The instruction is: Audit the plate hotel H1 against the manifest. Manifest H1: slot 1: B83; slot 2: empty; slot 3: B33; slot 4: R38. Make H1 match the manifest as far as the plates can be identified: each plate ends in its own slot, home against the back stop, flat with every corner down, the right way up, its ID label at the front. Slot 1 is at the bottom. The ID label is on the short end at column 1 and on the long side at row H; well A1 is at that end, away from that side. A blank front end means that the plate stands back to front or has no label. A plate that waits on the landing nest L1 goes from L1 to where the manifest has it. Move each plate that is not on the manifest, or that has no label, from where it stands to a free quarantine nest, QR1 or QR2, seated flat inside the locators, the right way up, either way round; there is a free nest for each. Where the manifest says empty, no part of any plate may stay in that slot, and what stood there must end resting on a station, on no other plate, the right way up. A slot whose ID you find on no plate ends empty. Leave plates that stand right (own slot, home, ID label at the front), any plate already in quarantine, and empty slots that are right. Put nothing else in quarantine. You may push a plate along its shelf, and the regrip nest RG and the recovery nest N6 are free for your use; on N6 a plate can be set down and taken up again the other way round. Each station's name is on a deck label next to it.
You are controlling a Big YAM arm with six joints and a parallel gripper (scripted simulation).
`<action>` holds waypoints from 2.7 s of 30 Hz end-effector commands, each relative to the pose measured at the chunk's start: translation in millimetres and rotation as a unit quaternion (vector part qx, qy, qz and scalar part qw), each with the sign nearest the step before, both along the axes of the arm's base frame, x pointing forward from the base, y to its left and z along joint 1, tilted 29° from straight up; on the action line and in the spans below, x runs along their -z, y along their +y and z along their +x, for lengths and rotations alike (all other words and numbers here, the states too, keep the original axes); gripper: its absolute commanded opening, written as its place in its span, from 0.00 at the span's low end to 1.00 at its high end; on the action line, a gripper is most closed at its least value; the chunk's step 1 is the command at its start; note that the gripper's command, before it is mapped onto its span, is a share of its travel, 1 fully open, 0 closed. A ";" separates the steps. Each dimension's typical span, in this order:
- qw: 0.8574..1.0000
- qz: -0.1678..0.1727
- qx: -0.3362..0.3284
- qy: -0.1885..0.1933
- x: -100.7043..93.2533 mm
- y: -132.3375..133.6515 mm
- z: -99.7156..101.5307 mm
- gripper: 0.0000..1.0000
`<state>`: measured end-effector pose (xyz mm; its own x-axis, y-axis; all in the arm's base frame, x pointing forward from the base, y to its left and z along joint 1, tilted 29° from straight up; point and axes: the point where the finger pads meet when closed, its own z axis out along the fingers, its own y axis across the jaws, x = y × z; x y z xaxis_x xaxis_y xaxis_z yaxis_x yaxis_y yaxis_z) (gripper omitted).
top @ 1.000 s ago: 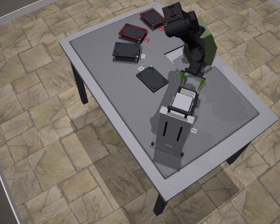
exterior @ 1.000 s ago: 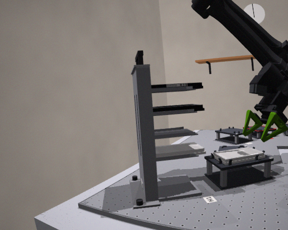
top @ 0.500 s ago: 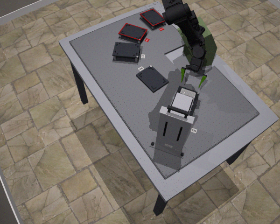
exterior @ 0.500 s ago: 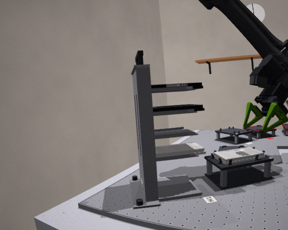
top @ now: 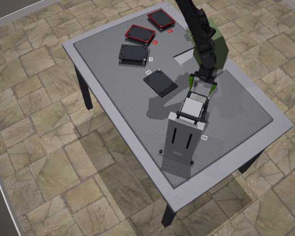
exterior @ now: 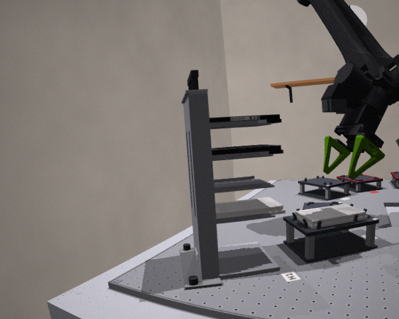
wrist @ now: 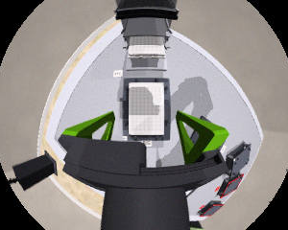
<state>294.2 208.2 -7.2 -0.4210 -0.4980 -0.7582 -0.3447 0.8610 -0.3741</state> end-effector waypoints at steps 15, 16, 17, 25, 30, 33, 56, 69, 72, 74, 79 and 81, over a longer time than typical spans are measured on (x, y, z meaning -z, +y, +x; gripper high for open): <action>0.977 -0.063 0.092 0.180 -0.1 12.4 35.3 1.00; 0.974 -0.067 0.097 0.192 -0.2 12.4 35.4 1.00; 0.971 -0.072 0.102 0.203 -0.3 12.4 35.5 1.00; 0.952 -0.095 0.128 0.263 0.9 11.9 36.3 1.00; 0.950 -0.100 0.129 0.266 15.5 1.3 30.3 1.00; 0.953 -0.093 0.128 0.260 13.8 7.4 39.2 1.00; 0.951 -0.106 0.121 0.265 40.2 -3.9 44.4 1.00; 0.951 -0.105 0.121 0.264 54.0 -7.1 51.7 1.00; 0.951 -0.105 0.121 0.264 56.1 -7.3 53.2 1.00; 0.951 -0.104 0.121 0.264 58.1 -7.4 55.0 1.00; 0.952 -0.103 0.120 0.262 62.9 -7.2 59.9 1.00; 0.952 -0.102 0.120 0.261 64.8 -7.0 62.0 1.00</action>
<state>345.6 198.8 -70.9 -0.8412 -0.4510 -0.2983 -0.3306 0.8655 -0.3762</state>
